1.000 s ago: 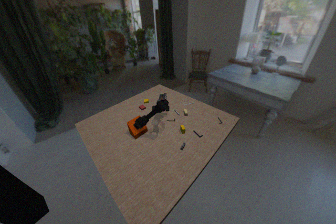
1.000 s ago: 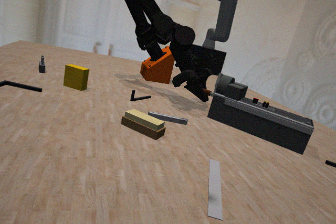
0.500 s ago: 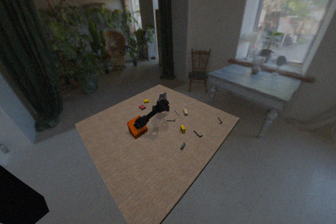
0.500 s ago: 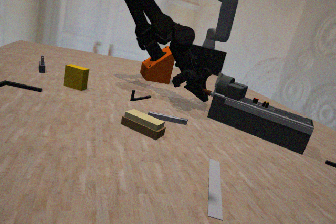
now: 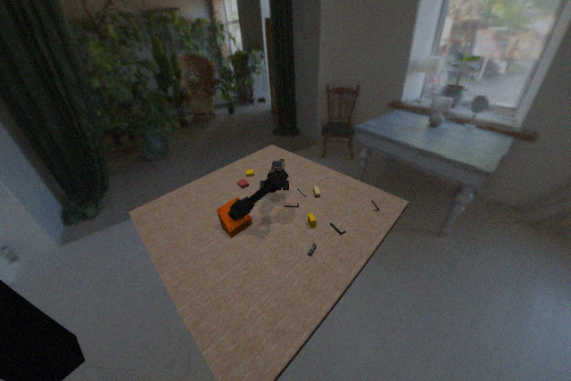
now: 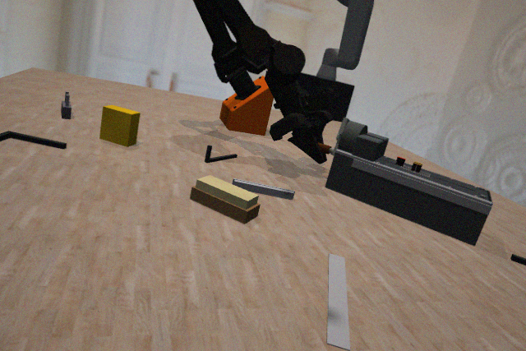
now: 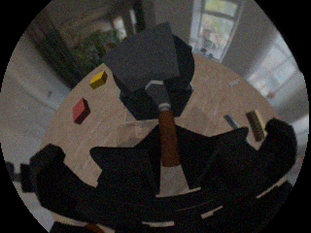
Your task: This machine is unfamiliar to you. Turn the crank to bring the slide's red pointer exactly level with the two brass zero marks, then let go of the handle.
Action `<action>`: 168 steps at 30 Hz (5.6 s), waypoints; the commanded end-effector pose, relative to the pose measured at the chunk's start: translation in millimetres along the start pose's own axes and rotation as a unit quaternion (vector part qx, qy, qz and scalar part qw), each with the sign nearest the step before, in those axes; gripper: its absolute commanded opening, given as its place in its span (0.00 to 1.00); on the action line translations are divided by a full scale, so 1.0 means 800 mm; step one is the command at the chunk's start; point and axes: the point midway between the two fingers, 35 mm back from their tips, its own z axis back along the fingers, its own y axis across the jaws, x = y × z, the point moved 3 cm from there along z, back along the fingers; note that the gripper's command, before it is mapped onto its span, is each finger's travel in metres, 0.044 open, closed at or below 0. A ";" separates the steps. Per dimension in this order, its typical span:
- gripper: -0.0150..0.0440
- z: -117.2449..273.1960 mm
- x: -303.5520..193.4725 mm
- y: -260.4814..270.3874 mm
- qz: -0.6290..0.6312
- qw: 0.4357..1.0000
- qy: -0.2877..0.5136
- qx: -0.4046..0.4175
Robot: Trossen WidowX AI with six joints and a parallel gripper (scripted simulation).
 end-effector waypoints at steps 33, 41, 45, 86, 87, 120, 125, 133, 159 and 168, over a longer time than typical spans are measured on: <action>0.25 0.004 0.003 -0.012 -0.003 1.000 -0.002 -0.012; 0.25 0.004 0.003 -0.013 -0.003 1.000 -0.002 -0.012; 0.25 0.004 0.003 -0.013 -0.003 1.000 -0.002 -0.012; 0.25 0.007 0.004 -0.016 -0.003 1.000 -0.002 -0.012; 0.25 0.007 0.005 -0.016 -0.003 1.000 -0.002 -0.012; 0.25 0.011 0.008 -0.021 -0.003 1.000 -0.002 -0.012; 0.25 0.013 0.009 -0.022 -0.003 1.000 -0.002 -0.012; 0.25 0.015 0.011 -0.024 -0.003 1.000 -0.002 -0.012; 0.25 0.034 0.029 -0.026 -0.004 1.000 -0.002 -0.012; 0.25 0.043 0.039 -0.019 -0.004 1.000 -0.002 -0.011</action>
